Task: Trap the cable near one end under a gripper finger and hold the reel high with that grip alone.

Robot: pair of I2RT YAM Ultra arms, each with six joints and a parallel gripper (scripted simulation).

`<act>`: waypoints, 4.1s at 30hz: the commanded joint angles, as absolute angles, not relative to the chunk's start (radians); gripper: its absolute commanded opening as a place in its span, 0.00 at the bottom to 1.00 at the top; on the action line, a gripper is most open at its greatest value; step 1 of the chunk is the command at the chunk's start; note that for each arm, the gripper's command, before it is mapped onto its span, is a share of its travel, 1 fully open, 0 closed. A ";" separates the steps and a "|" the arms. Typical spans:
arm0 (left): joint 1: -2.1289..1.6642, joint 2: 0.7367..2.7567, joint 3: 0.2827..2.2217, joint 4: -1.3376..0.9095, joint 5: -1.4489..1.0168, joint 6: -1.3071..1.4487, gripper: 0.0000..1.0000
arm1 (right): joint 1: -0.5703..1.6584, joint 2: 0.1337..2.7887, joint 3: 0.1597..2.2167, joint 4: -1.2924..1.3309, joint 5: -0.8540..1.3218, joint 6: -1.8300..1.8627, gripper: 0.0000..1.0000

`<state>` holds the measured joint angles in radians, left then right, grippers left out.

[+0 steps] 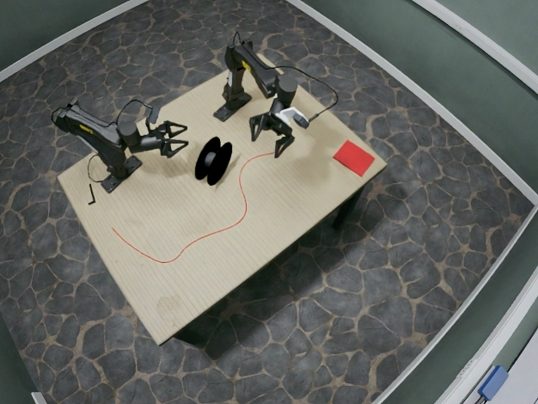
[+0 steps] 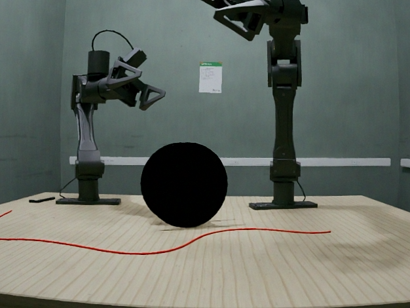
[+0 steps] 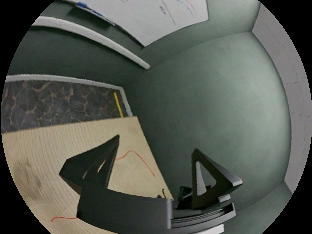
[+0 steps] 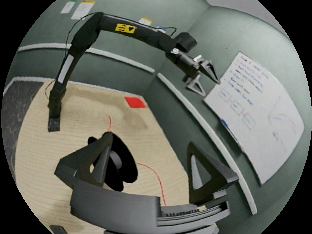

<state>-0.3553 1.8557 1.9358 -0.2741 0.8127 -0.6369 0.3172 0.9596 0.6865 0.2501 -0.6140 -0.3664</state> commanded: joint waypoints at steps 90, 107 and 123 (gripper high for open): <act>-0.355 0.983 2.220 -1.210 -0.002 0.007 1.00 | 0.312 1.009 2.226 -1.210 -0.007 0.007 1.00; -0.198 0.983 2.221 -1.210 0.003 0.007 1.00 | 0.284 1.009 2.226 -1.209 0.005 0.007 1.00; 0.123 0.983 2.222 -1.212 0.010 0.008 1.00 | 0.228 1.009 2.226 -1.209 0.006 0.007 1.00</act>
<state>0.1043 1.0008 2.1941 -1.1946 0.0093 -0.0029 0.2379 0.9962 2.1929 -1.1995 -0.0006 -0.0040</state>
